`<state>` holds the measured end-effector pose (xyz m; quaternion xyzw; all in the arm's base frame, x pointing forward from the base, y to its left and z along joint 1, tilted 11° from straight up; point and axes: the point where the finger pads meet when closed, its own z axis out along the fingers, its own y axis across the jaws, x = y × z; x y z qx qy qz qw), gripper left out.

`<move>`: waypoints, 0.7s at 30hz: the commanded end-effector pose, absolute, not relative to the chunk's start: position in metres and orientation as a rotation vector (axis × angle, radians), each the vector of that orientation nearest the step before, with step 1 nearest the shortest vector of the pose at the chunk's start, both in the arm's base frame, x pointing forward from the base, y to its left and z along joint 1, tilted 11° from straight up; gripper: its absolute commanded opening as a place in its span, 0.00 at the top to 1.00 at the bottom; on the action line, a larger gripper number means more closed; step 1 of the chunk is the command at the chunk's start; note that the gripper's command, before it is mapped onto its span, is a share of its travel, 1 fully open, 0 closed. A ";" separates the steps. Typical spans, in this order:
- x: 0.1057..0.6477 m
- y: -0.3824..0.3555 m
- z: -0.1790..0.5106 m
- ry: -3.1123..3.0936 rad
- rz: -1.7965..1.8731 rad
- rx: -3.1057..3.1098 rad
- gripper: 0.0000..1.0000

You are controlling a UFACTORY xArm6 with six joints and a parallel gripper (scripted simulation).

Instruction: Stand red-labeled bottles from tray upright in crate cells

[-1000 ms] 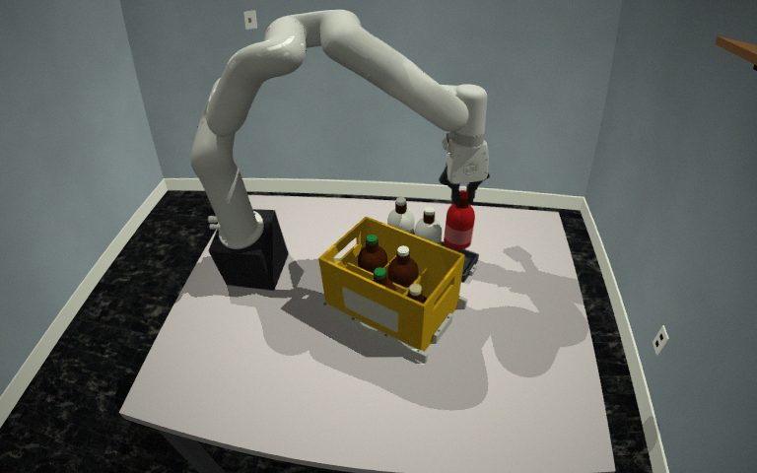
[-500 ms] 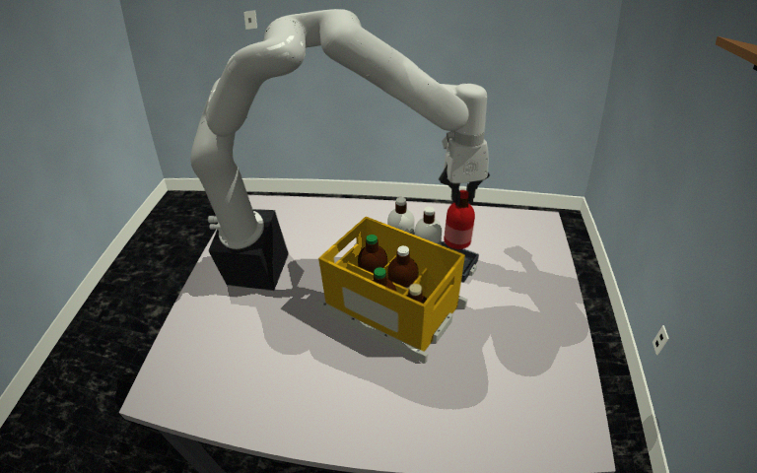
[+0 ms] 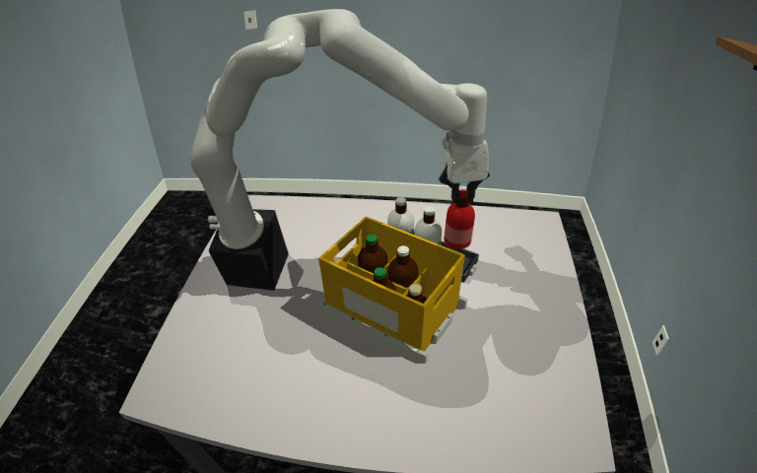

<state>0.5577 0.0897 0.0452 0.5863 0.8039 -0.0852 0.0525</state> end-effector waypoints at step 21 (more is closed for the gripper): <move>0.560 0.093 0.063 2.442 -0.252 1.781 1.00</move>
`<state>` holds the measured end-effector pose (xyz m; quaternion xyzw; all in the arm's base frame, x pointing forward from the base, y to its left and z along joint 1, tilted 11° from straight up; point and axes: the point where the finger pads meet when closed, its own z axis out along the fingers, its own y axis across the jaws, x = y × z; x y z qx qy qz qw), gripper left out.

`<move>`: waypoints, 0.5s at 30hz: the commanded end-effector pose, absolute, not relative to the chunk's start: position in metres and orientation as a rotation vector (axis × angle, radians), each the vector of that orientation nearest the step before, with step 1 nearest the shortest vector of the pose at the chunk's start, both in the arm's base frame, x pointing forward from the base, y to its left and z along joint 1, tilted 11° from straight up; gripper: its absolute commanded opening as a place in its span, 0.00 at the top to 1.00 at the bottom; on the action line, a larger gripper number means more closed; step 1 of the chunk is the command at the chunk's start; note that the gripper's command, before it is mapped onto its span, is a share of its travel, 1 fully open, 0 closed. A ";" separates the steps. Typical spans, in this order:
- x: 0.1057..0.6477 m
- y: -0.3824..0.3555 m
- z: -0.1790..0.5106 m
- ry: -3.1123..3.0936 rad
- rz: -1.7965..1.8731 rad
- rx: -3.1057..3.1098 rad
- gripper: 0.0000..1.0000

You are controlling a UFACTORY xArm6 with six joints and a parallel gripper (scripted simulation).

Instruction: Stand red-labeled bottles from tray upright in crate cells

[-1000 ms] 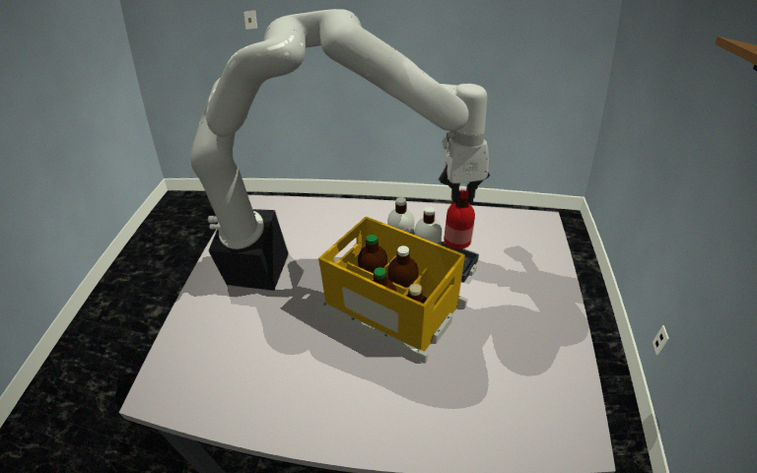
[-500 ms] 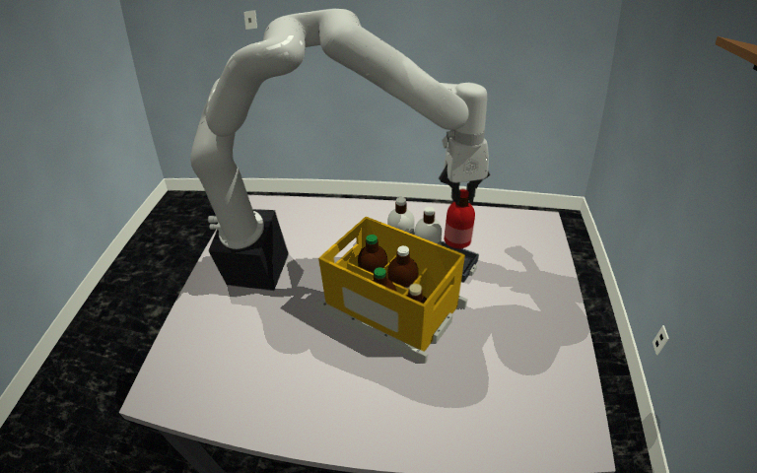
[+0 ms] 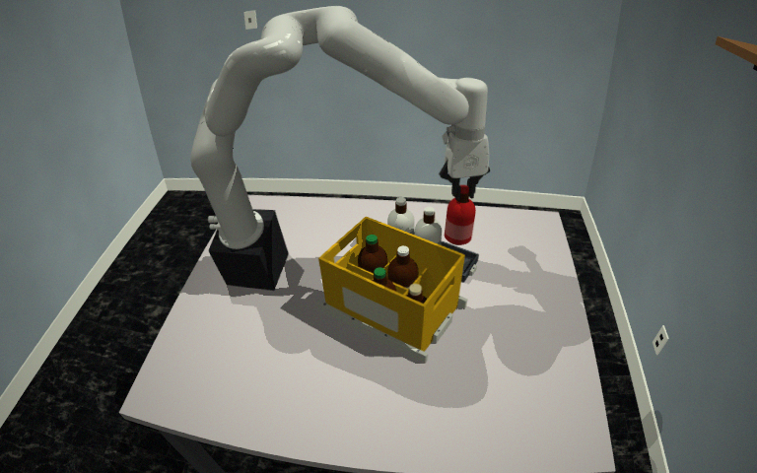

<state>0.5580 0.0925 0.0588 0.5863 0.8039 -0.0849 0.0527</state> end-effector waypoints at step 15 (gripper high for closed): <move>0.560 0.097 0.079 2.442 -0.252 1.781 1.00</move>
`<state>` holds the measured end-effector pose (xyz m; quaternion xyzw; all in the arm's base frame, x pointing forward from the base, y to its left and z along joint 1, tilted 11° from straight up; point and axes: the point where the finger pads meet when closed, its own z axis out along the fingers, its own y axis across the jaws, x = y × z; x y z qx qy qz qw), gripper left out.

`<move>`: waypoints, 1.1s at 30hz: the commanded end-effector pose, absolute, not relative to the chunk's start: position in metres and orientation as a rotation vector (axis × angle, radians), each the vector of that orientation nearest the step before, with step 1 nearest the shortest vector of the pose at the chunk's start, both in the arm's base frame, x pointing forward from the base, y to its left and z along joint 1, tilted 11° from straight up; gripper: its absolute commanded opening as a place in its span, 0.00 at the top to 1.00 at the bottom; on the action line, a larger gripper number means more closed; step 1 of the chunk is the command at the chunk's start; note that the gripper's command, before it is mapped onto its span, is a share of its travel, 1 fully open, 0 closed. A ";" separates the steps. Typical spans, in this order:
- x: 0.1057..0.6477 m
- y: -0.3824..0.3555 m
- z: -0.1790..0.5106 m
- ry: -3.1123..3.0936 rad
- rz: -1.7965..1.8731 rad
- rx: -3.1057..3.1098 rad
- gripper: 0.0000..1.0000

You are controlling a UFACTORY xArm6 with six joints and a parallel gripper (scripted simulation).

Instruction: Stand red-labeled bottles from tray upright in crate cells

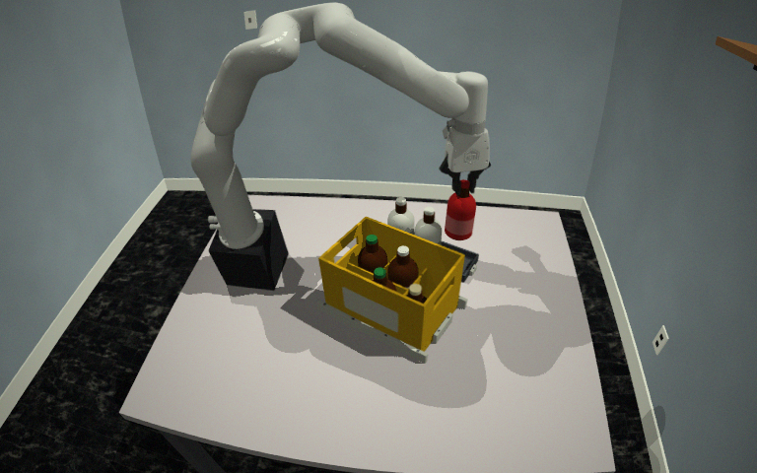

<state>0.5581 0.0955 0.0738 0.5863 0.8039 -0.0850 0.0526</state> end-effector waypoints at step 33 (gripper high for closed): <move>0.560 0.098 0.086 2.442 -0.252 1.781 1.00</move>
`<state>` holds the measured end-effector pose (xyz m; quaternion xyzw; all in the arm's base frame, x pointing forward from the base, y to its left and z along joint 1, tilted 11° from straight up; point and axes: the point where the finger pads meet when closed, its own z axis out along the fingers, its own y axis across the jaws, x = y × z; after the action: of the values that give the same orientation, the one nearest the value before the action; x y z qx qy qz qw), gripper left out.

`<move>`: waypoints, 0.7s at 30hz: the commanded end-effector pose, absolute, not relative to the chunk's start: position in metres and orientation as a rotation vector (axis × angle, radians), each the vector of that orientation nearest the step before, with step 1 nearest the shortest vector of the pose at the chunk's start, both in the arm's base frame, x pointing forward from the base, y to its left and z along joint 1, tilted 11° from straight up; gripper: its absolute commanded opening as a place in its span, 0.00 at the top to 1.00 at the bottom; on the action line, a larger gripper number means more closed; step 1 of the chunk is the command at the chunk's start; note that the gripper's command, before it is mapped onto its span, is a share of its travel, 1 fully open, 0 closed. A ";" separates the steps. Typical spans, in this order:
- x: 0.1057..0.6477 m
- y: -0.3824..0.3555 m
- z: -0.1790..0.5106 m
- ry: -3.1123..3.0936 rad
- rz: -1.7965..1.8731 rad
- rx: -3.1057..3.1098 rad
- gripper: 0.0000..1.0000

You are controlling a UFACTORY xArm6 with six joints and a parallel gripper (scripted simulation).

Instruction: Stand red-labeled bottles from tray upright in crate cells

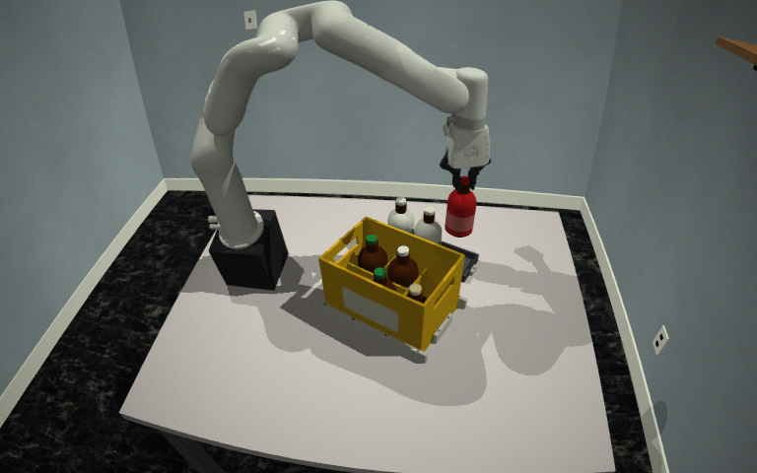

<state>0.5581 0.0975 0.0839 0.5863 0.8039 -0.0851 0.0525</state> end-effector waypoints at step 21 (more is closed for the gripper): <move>0.560 0.099 0.093 2.442 -0.252 1.781 1.00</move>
<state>0.5584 0.0985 0.0889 0.5863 0.8039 -0.0849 0.0527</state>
